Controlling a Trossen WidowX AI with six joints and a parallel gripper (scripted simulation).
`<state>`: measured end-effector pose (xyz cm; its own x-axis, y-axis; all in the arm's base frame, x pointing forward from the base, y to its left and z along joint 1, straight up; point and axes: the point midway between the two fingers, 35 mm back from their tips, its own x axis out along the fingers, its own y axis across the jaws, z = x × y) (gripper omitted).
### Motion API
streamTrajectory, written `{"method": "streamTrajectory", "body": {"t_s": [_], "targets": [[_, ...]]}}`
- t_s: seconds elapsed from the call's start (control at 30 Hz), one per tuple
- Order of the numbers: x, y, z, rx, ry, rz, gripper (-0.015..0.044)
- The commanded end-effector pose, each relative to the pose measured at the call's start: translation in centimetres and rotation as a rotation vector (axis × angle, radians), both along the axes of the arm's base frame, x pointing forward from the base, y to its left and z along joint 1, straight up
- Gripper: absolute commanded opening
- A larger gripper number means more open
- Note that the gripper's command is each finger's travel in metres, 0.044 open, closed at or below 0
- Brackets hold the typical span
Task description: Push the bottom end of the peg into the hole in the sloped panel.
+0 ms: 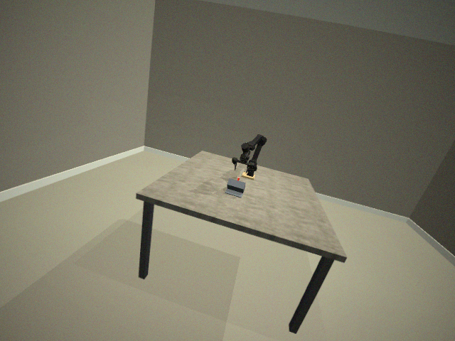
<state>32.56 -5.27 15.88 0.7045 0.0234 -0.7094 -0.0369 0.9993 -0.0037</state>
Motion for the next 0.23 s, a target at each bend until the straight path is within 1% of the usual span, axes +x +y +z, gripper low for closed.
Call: {"method": "streamTrajectory", "body": {"t_s": [0.0, 0.2], "targets": [[-0.47, 0.00, 0.54, -0.003, -0.005, 0.005, 0.0440], [-0.93, -0.03, 0.97, -0.003, -0.005, 0.005, 0.0440]]}}
